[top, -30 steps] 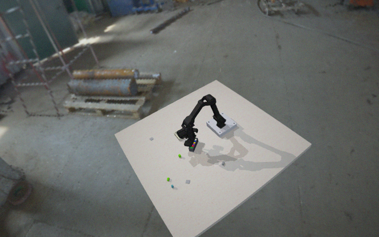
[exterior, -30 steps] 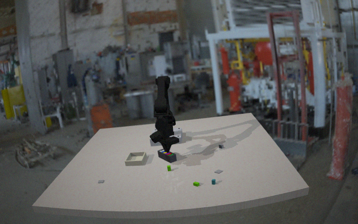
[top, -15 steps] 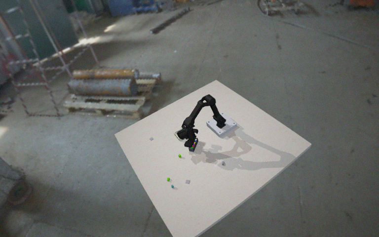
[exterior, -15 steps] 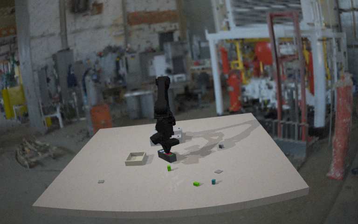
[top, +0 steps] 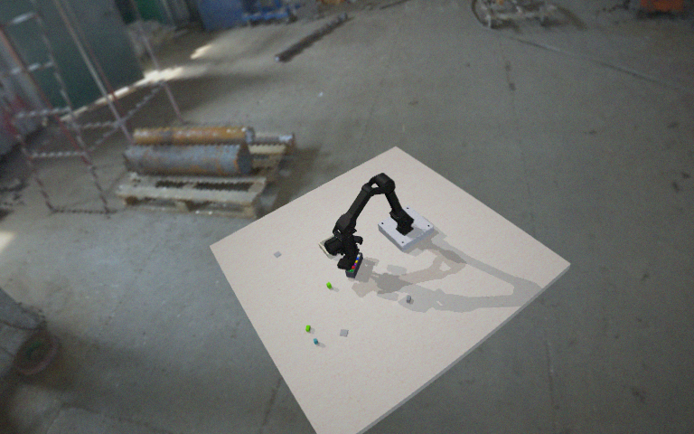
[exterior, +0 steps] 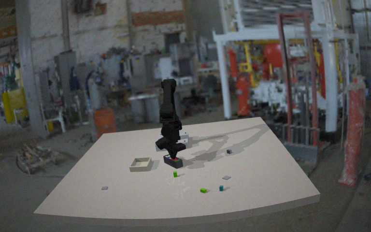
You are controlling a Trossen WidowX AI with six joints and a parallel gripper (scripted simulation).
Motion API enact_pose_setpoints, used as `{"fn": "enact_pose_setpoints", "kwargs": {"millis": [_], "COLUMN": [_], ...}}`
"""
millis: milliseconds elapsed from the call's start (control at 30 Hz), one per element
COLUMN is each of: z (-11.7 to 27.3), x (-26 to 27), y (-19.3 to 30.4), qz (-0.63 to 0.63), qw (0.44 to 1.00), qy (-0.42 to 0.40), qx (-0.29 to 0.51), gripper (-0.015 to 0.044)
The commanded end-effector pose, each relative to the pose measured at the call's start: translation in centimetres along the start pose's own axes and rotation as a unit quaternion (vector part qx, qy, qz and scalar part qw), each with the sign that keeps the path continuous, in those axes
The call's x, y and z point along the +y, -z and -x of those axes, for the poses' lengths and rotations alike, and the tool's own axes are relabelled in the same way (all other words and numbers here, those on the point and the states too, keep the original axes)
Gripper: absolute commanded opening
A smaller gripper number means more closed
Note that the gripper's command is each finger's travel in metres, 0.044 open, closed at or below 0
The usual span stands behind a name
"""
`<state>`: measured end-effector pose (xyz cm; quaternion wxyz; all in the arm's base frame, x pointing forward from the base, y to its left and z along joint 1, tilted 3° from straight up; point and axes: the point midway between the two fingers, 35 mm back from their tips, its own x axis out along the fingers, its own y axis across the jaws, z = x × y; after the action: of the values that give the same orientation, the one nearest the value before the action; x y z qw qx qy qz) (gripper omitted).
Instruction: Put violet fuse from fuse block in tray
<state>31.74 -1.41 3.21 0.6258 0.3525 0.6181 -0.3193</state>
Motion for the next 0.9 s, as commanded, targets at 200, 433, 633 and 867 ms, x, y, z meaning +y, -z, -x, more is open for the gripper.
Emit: {"fn": "enact_pose_setpoints", "kwargs": {"millis": [200, 433, 633, 867], "z": [0.5, 0.8, 1.1, 1.5], "x": [0.0, 0.0, 0.0, 0.1], "y": [0.0, 0.0, 0.0, 0.0], "qz": [0.000, 0.000, -0.001, -0.001], "qw": [1.000, 1.000, 1.000, 1.000], "qy": [0.000, -0.001, -0.001, -0.001], "qx": [0.000, 0.000, 0.000, 0.001], "gripper": [0.0000, 0.0000, 0.0000, 0.0000]}}
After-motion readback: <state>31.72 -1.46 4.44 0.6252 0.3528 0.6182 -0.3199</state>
